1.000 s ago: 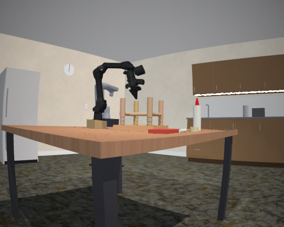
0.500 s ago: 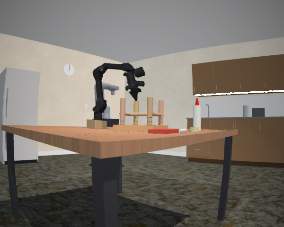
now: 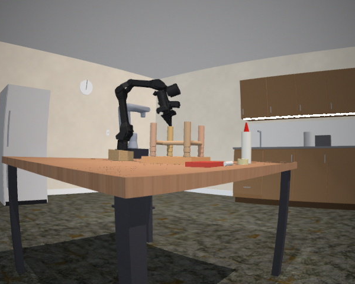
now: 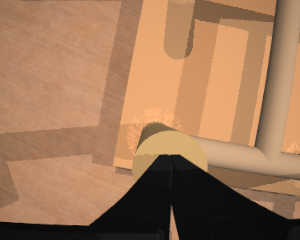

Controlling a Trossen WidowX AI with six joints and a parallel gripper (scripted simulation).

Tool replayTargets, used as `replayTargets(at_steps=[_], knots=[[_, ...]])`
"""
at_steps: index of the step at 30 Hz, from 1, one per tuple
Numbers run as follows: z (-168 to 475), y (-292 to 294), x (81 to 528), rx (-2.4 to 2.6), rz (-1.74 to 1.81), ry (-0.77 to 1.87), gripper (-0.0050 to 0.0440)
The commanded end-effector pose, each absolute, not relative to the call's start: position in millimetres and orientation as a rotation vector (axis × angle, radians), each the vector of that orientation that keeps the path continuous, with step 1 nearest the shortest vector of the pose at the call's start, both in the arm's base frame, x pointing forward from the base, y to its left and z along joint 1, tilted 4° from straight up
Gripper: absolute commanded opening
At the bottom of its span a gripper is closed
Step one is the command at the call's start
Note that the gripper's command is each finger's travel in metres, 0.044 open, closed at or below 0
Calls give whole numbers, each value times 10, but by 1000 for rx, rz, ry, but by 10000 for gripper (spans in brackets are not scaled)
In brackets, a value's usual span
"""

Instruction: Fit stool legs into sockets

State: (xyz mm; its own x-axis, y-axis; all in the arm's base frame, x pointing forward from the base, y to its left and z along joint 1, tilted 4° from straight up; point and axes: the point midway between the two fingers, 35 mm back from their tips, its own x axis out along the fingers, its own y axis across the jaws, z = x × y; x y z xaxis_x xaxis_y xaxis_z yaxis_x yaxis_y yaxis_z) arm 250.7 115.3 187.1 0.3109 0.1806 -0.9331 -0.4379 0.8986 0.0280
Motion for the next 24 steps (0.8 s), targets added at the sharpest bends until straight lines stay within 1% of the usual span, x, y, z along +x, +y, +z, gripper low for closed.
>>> replayTargets(at_steps=[1,24], knots=[[1682,1155,2512,-254,406,1227,0],[1631,1157,2513,-254,406,1227,0]])
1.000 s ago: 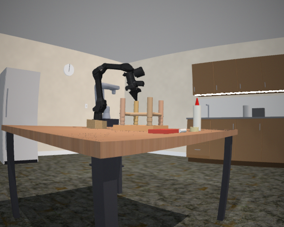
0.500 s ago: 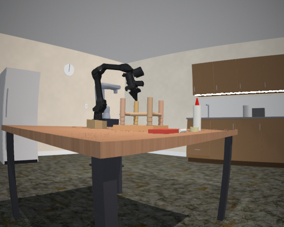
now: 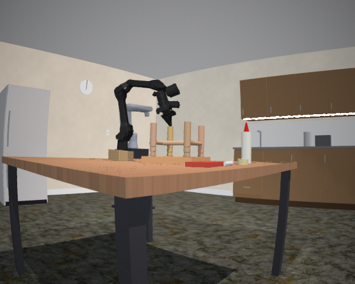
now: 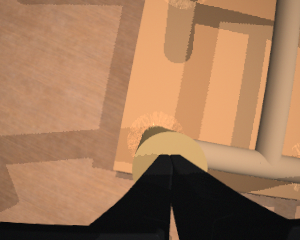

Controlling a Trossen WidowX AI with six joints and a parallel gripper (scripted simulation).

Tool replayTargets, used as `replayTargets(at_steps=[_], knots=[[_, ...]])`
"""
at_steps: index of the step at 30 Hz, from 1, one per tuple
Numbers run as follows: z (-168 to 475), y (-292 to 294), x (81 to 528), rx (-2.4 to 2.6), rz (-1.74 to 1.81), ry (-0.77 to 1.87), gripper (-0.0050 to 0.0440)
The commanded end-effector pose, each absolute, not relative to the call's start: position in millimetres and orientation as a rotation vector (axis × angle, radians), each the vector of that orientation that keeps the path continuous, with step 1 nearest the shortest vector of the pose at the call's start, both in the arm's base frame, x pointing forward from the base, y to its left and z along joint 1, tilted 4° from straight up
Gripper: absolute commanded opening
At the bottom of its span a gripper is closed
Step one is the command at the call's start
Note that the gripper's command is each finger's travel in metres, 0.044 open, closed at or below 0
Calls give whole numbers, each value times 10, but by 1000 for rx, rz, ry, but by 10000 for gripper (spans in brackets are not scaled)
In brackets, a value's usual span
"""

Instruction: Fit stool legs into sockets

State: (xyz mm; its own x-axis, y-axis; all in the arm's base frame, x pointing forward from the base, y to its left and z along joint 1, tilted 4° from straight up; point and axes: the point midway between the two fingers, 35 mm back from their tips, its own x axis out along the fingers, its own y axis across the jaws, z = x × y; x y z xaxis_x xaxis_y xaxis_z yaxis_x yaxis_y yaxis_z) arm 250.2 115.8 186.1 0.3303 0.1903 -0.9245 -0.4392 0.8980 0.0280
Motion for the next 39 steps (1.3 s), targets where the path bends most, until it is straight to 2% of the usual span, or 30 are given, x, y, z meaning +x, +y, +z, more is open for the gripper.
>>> replayTargets(at_steps=[1,39], knots=[[1630,1157,2513,-254,406,1227,0],[1585,1160,2515,-254,406,1227,0]])
